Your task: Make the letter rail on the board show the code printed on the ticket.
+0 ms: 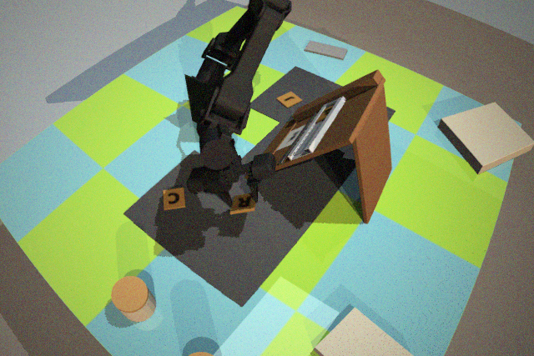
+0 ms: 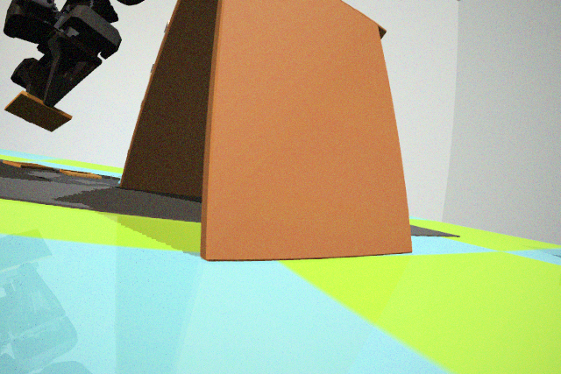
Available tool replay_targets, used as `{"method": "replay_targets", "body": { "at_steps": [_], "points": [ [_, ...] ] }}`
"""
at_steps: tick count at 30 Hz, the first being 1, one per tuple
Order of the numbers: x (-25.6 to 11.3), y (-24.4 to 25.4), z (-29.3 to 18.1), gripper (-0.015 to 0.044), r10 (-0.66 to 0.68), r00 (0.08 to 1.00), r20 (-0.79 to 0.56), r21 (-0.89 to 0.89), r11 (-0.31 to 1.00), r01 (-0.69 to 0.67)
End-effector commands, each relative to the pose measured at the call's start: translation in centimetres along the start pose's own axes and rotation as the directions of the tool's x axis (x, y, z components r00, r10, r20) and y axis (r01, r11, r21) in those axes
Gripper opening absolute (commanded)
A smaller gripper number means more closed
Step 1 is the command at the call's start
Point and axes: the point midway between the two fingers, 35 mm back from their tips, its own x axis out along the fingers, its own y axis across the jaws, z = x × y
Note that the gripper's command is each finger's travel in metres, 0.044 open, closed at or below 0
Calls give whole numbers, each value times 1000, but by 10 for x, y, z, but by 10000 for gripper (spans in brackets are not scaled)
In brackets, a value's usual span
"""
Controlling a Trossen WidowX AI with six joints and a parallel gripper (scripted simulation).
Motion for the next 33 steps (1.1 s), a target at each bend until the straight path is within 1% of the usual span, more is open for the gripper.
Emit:
{"method": "replay_targets", "body": {
  "at_steps": [1,7,14,20,26,31,33],
  "points": [
    [-4,9,3,0,48,999,20,-114,992,-45],
    [-11,24,11,0,119,992,52,-296,950,-98],
    [-21,42,18,0,201,976,80,-499,856,-135],
    [-30,57,23,0,269,958,96,-657,740,-142],
    [-41,72,26,0,335,936,104,-792,598,-126],
    [-50,83,28,0,385,917,104,-879,468,-97],
    [-51,85,28,0,392,914,104,-889,449,-91]
  ]
}}
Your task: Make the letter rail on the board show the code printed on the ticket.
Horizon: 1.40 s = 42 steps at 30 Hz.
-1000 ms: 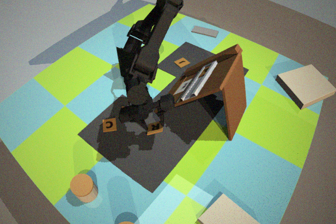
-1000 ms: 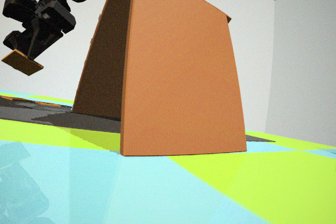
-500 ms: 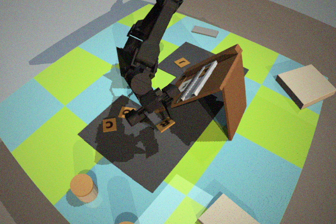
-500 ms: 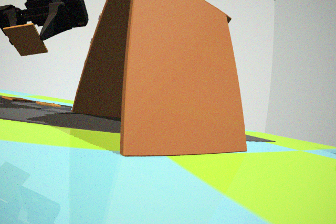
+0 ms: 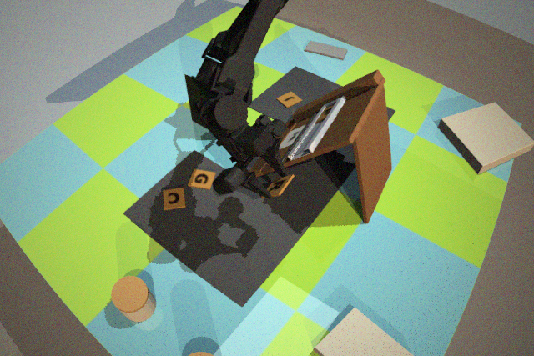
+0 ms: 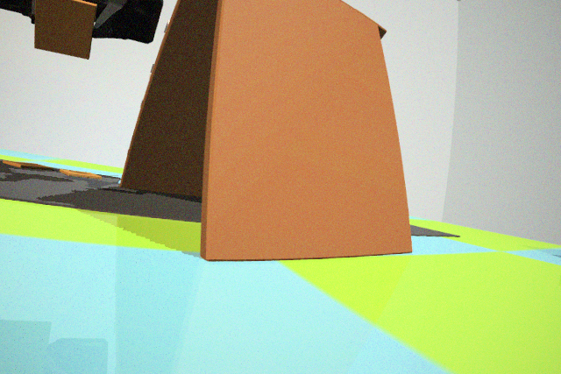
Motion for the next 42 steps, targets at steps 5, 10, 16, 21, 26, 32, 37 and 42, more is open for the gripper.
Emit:
{"method": "replay_targets", "body": {
  "at_steps": [5,10,16,21,26,32,37,42],
  "points": [
    [-2,4,2,0,14,1000,15,-54,998,-14],
    [-2,4,2,0,14,1000,15,-54,998,-14],
    [-2,4,2,0,14,1000,15,-54,998,-14],
    [-1,6,2,0,15,1000,15,-54,998,-14],
    [-1,9,2,0,15,1000,15,-54,998,-14],
    [-1,12,1,0,15,1000,15,-54,998,-14],
    [-1,14,1,0,15,1000,15,-54,998,-14],
    [-1,16,0,0,15,1000,15,-54,998,-14]
  ]
}}
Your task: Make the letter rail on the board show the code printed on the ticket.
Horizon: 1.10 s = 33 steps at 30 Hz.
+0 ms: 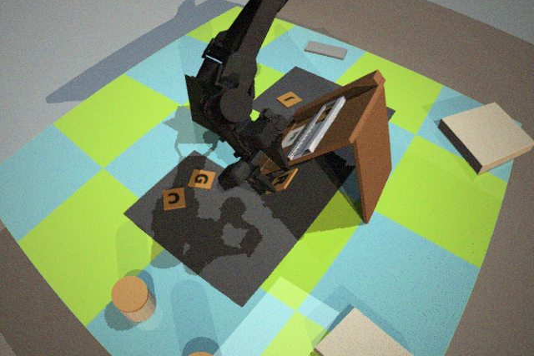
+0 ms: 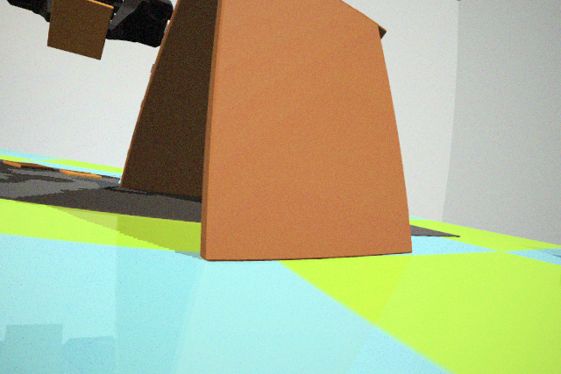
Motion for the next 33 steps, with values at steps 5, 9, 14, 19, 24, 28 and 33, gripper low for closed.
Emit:
{"method": "replay_targets", "body": {
  "at_steps": [5,9,14,19,24,28,33],
  "points": [
    [0,5,-3,0,2,1000,-2,9,1000,-2],
    [0,7,-3,0,3,1000,-2,9,1000,-3],
    [0,10,-3,0,3,1000,-2,9,1000,-3],
    [0,12,-3,0,3,1000,-2,9,1000,-3],
    [0,15,-3,0,3,1000,-2,9,1000,-3],
    [0,17,-3,0,3,1000,-2,9,1000,-3],
    [0,19,-3,0,3,1000,-2,10,1000,-3]
  ]
}}
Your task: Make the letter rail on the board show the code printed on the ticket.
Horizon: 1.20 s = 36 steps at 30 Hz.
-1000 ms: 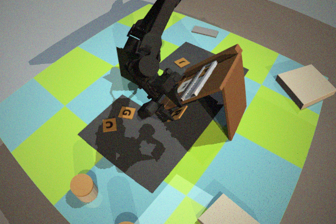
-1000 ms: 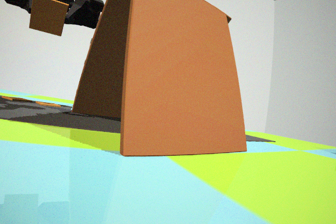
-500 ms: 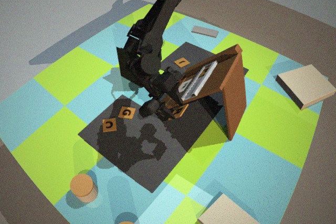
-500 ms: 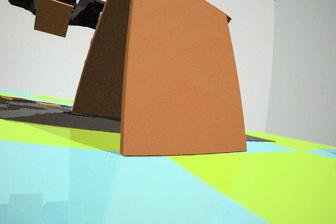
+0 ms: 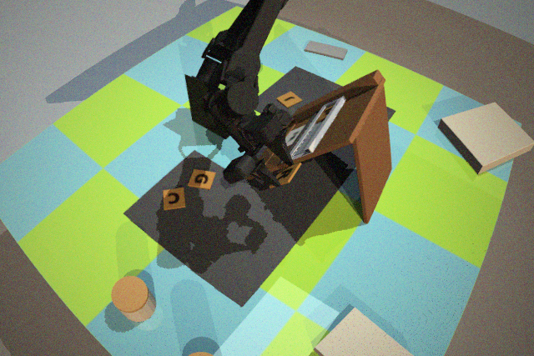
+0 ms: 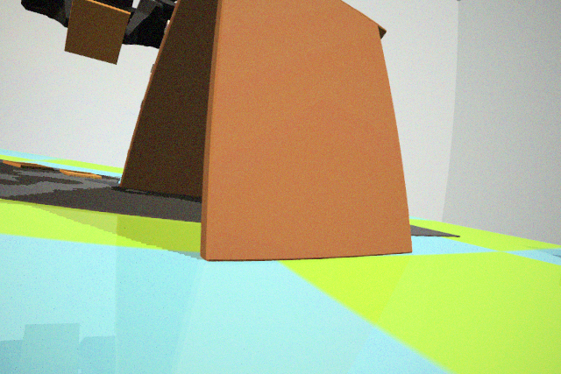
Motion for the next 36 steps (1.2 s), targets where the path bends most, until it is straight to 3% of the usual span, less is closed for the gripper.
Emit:
{"method": "replay_targets", "body": {
  "at_steps": [1,36],
  "points": [
    [0,3,-2,0,-3,1000,-3,8,1000,3],
    [0,20,-3,0,-2,1000,-4,9,1000,2]
  ]
}}
